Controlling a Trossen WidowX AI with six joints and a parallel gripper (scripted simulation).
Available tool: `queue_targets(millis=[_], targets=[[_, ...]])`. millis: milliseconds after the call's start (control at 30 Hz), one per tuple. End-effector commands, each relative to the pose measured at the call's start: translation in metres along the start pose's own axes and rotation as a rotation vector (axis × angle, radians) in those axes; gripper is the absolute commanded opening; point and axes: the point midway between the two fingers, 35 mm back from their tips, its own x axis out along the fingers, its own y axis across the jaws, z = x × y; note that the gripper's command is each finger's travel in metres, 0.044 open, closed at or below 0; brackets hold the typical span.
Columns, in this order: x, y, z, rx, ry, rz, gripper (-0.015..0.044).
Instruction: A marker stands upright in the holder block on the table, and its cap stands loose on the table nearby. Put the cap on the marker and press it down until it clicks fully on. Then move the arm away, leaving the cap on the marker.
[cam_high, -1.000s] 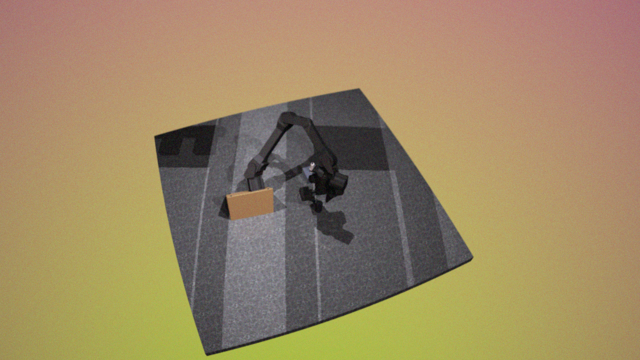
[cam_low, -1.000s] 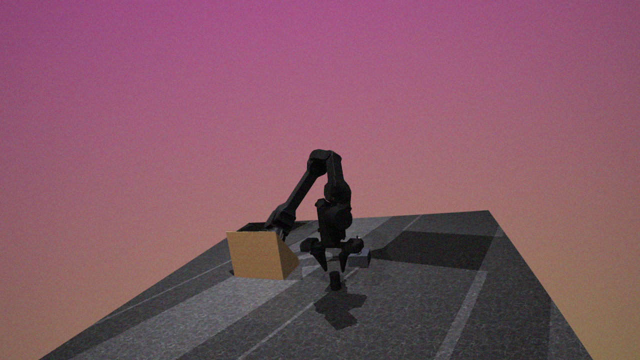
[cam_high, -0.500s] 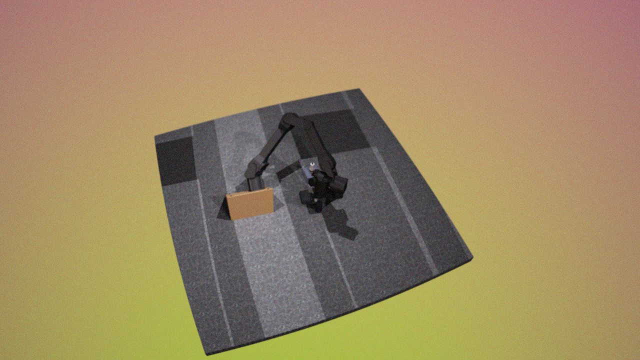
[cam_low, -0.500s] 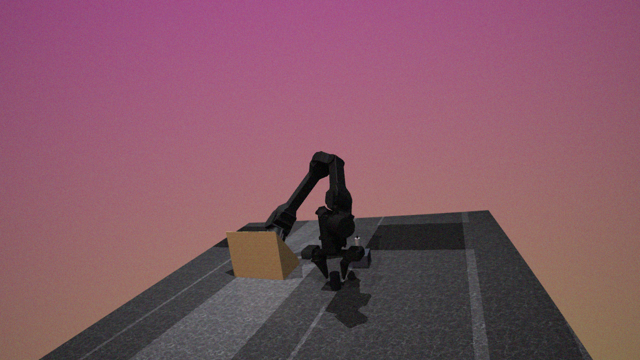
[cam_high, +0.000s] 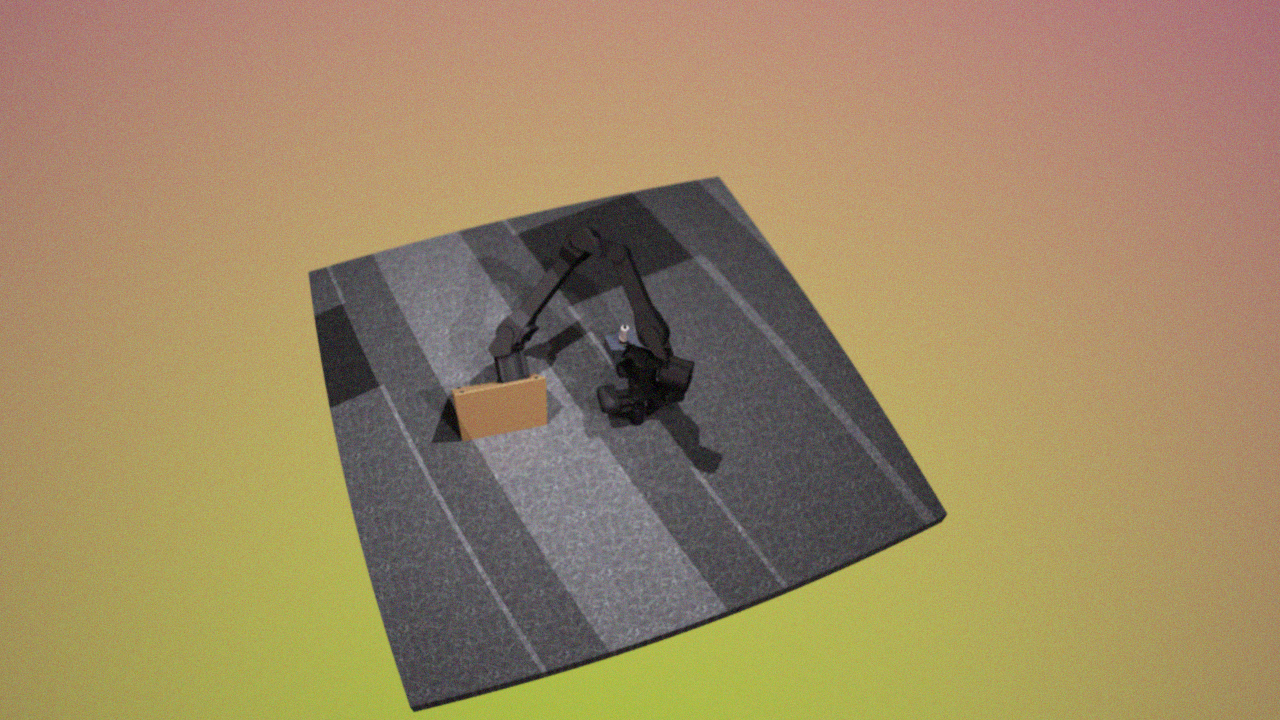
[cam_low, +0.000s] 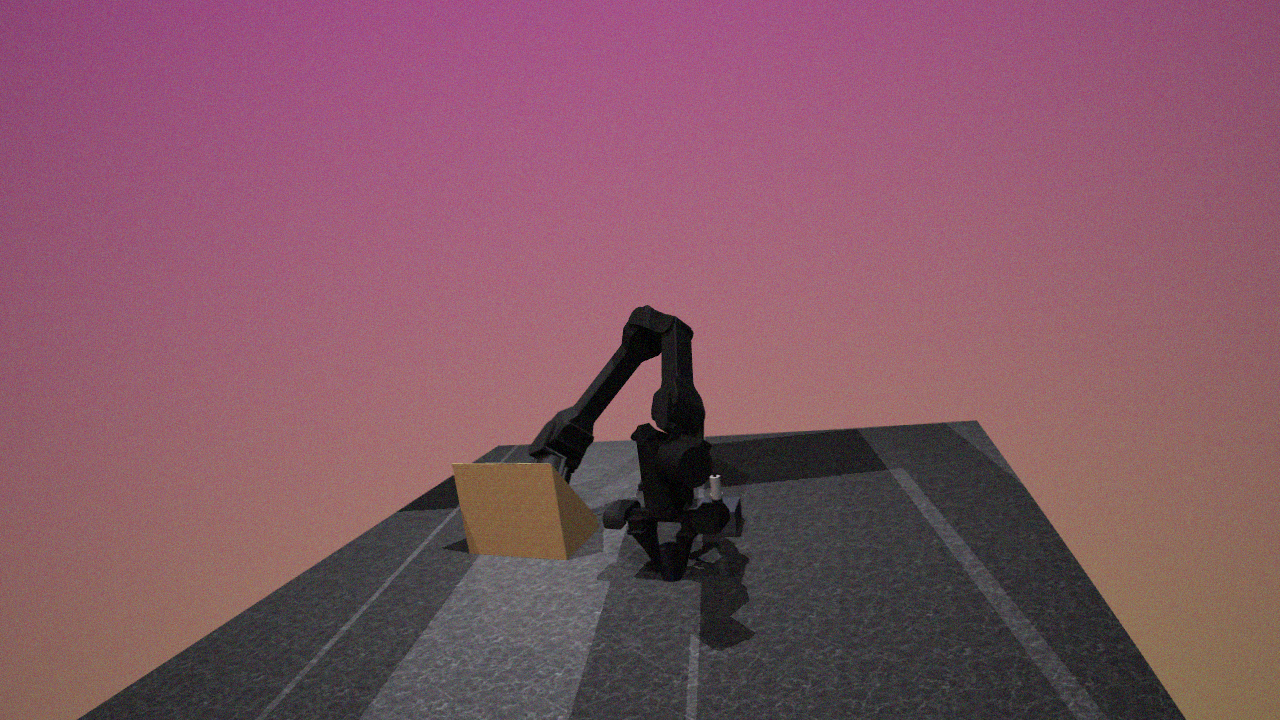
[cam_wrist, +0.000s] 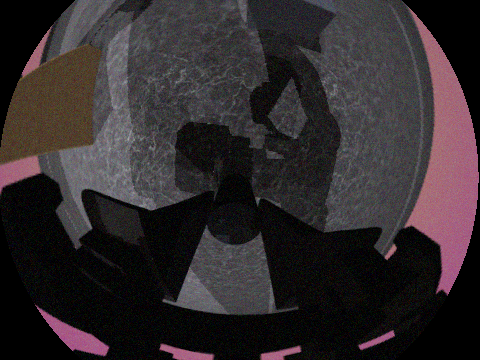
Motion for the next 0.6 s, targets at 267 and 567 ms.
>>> queue_targets(millis=[267, 567], targets=[[0.001, 0.000, 0.001, 0.006, -0.005, 0.001, 0.0087], [-0.025, -0.001, -0.001, 0.007, -0.002, 0.001, 0.0000]])
